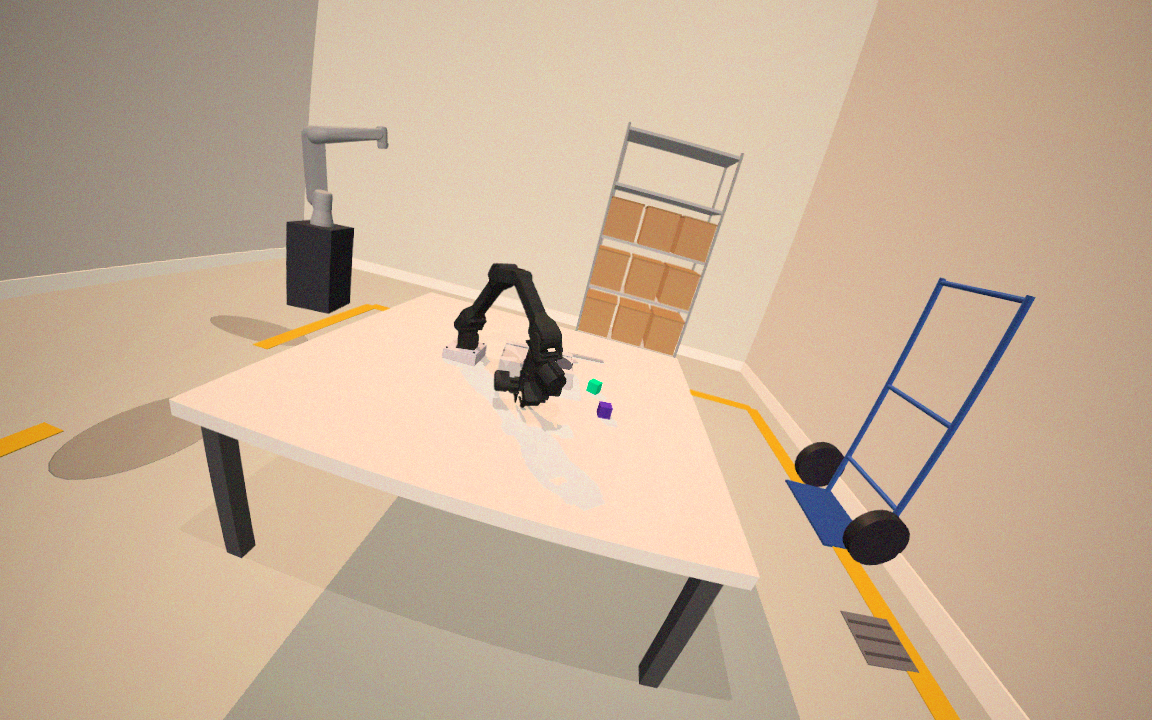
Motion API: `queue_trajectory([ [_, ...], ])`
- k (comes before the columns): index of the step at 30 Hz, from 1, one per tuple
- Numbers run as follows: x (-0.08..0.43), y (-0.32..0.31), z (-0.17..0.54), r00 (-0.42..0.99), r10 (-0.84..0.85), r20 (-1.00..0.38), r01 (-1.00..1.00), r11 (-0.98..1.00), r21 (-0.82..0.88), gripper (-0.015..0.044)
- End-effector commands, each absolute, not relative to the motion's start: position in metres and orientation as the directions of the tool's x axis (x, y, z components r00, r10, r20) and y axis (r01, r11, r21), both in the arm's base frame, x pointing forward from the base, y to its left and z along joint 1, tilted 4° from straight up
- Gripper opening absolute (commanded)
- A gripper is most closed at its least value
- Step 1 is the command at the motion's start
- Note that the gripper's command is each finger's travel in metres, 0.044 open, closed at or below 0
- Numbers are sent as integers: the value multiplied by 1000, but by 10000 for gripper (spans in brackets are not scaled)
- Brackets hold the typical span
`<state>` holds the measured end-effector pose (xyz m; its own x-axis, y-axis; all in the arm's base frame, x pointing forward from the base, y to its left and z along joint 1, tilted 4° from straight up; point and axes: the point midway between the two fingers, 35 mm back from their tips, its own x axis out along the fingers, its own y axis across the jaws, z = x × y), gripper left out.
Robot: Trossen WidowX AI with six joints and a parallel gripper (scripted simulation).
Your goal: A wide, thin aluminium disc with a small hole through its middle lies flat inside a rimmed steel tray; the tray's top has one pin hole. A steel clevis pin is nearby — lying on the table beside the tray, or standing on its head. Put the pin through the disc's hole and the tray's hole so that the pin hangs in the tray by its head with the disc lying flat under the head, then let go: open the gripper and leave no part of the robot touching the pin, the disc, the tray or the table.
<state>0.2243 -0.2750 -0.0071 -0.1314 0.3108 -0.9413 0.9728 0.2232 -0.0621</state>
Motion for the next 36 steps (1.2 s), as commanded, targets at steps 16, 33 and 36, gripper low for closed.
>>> queue_trajectory([
  [16,224,-274,-12,-129,315,-940,972,227,-57,81],
  [33,225,-274,-3,-130,315,-940,973,225,-59,0],
  [36,225,-274,8,-130,315,-940,973,223,-60,0],
])
